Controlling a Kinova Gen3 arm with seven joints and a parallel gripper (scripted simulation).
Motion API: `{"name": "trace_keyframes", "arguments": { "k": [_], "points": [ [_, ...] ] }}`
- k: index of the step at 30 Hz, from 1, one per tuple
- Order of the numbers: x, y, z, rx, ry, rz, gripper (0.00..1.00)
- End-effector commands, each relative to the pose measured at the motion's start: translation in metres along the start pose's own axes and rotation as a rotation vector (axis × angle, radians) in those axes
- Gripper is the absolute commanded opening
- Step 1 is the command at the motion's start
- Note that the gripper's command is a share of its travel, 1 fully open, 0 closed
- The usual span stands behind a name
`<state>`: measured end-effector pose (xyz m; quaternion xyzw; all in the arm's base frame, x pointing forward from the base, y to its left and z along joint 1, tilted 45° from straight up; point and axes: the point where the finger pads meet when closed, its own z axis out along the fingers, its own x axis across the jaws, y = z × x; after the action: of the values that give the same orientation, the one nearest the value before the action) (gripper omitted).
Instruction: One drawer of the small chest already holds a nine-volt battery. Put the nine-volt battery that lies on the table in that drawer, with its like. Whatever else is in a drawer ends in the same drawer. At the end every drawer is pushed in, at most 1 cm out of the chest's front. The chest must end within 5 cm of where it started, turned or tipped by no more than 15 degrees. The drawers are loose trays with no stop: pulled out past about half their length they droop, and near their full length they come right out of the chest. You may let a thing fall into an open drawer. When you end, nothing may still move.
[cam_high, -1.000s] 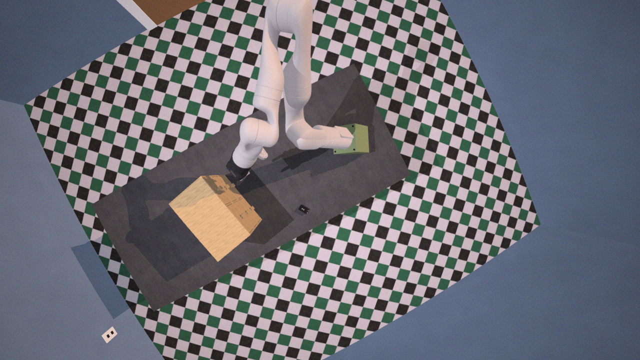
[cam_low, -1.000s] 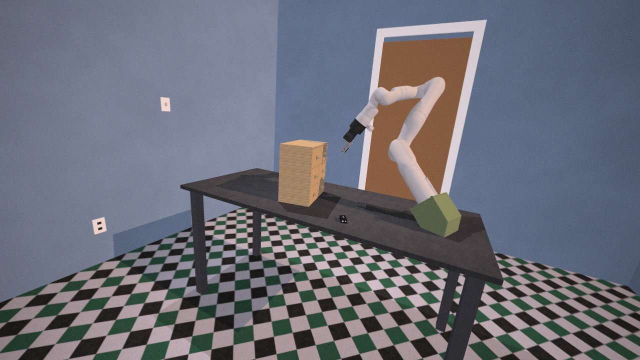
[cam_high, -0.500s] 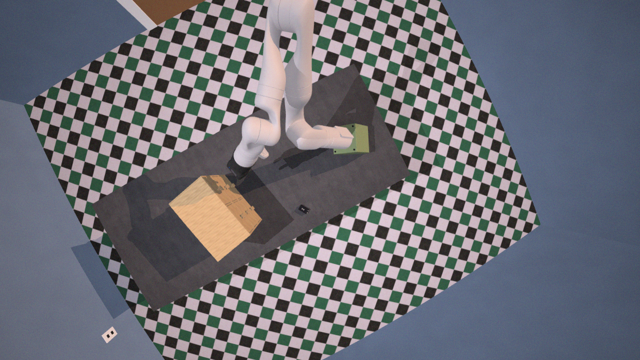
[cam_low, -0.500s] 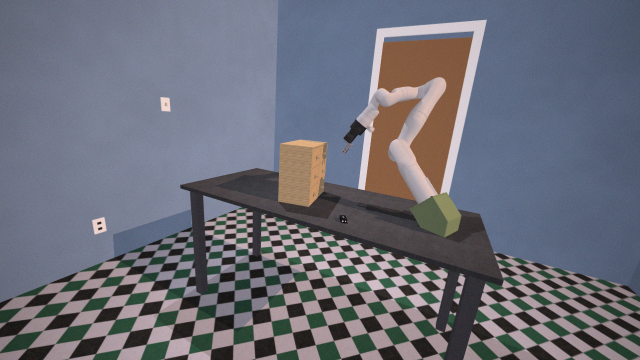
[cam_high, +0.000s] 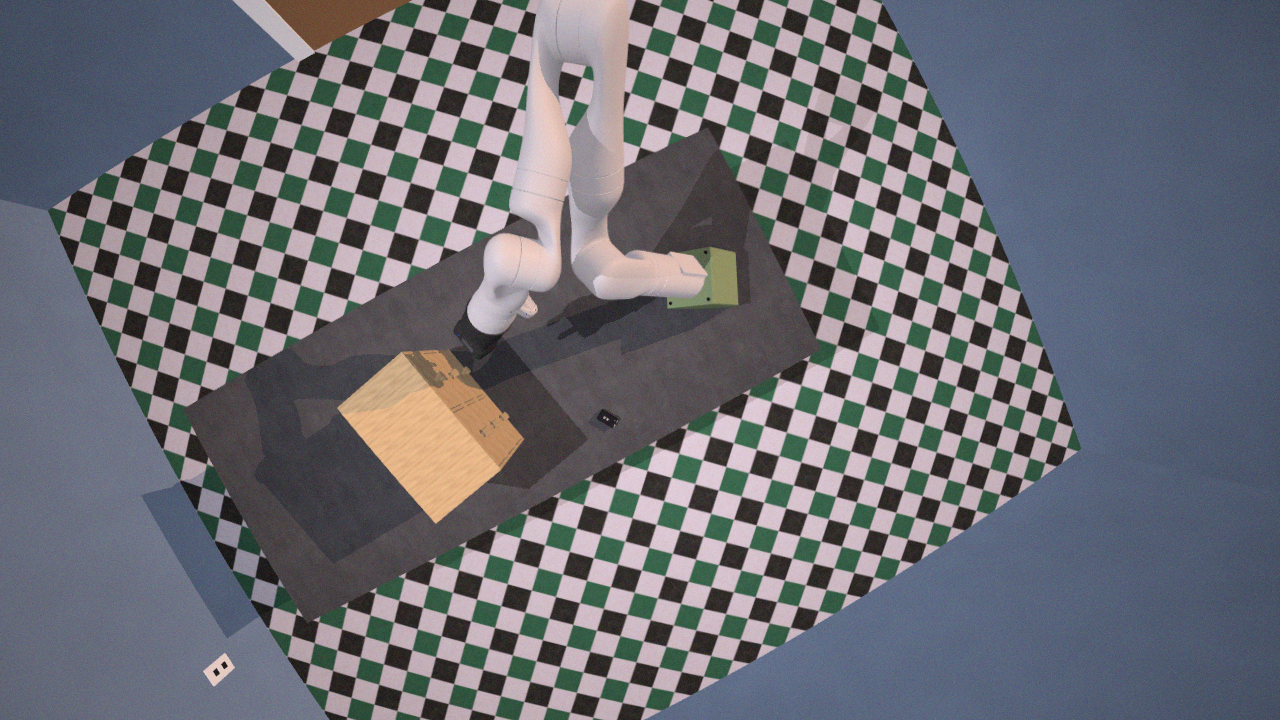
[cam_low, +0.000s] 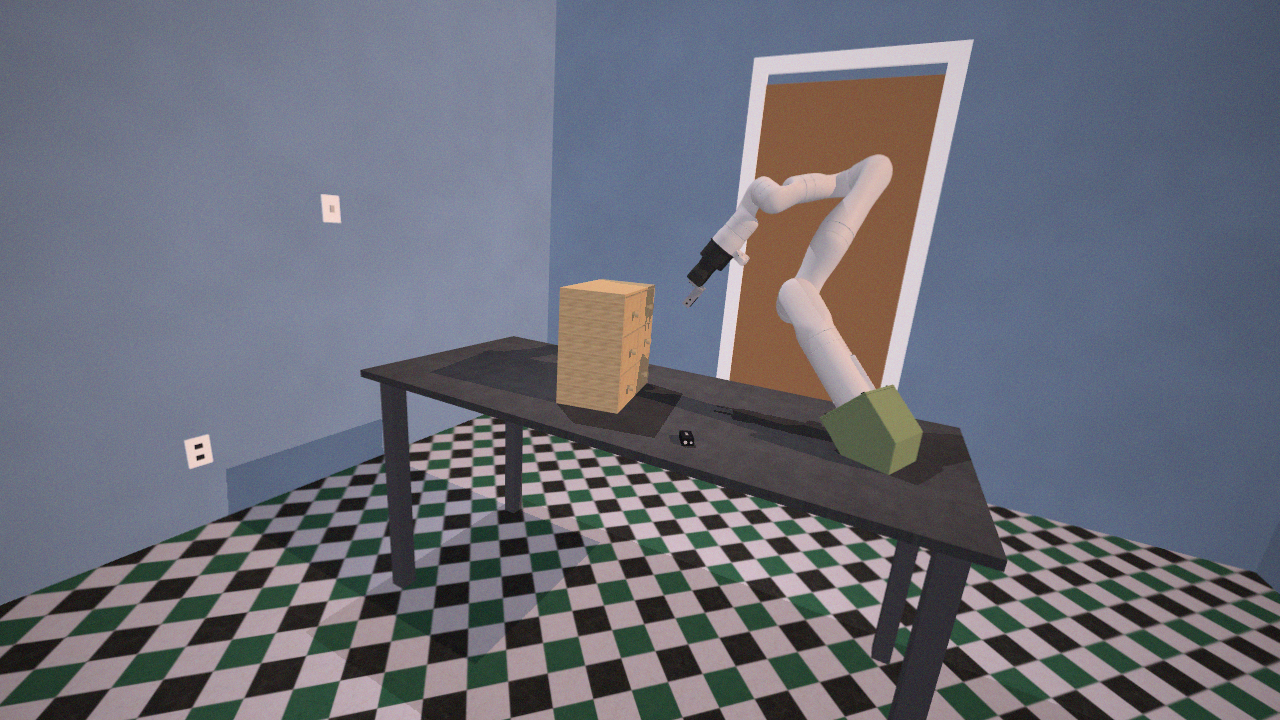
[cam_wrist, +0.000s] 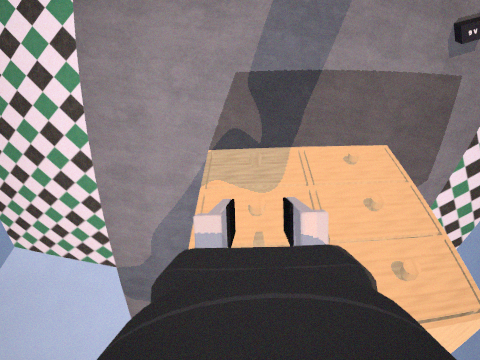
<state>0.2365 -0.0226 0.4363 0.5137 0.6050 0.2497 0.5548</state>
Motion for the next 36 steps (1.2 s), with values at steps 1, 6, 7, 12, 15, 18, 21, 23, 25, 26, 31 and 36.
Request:
{"name": "trace_keyframes", "arguments": {
  "k": [1, 6, 7, 12, 15, 18, 21, 23, 25, 26, 31, 36],
  "points": [
    [0.0, 0.001, 0.0, -0.001, 0.0, 0.0, 0.67],
    [0.0, 0.001, 0.0, -0.001, 0.0, 0.0, 0.67],
    [0.0, 0.001, 0.0, -0.001, 0.0, 0.0, 0.67],
    [0.0, 0.001, 0.0, -0.001, 0.0, 0.0, 0.67],
    [0.0, 0.001, 0.0, -0.001, 0.0, 0.0, 0.67],
    [0.0, 0.001, 0.001, -0.001, 0.0, 0.0, 0.67],
    [0.0, 0.002, 0.002, -0.001, 0.0, 0.0, 0.67],
    [0.0, 0.003, 0.003, -0.001, 0.0, 0.0, 0.67],
    [0.0, 0.005, 0.005, -0.001, 0.0, 0.0, 0.67],
    [0.0, 0.005, 0.005, -0.001, 0.0, 0.0, 0.67],
    [0.0, 0.008, 0.009, -0.001, 0.0, 0.0, 0.67],
    [0.0, 0.013, 0.016, -0.001, 0.0, 0.0, 0.67]
  ]
}}
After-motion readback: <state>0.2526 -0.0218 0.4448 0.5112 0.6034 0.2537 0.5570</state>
